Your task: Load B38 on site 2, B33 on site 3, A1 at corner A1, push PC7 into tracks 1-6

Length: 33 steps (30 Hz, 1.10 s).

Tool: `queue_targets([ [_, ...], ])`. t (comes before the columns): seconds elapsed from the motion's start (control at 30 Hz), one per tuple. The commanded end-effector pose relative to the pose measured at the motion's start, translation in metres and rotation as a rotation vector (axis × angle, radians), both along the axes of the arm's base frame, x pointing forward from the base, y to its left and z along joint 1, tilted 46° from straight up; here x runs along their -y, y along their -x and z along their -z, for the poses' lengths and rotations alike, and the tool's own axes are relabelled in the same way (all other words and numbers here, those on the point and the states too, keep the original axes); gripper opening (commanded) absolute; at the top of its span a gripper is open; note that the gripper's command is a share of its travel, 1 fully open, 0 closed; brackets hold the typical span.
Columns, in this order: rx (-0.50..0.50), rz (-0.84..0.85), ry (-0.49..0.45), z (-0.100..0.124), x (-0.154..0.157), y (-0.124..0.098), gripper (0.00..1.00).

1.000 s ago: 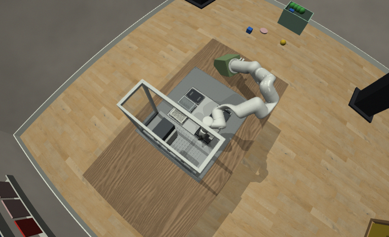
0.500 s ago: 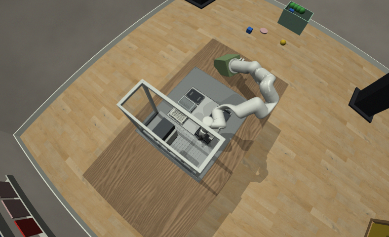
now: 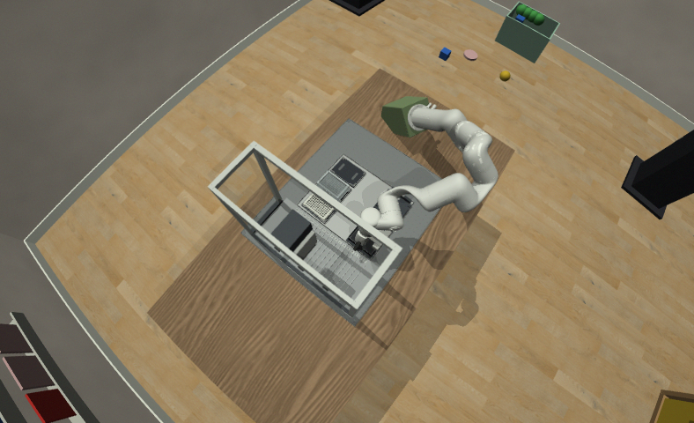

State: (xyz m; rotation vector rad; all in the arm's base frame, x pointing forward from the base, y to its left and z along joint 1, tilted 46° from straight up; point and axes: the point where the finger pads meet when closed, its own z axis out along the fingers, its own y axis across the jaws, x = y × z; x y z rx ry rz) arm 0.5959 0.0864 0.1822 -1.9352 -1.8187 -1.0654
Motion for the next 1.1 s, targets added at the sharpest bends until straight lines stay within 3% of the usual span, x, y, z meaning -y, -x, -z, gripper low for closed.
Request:
queue_targets([
  [0.0, 0.003, 0.002, 0.0, -0.002, 0.001, -0.001, 1.0],
  [0.43, 0.003, 0.002, 0.0, -0.002, 0.001, -0.001, 1.0],
  [1.07, 0.003, 0.002, 0.001, -0.021, 0.019, 0.008, 1.0],
])
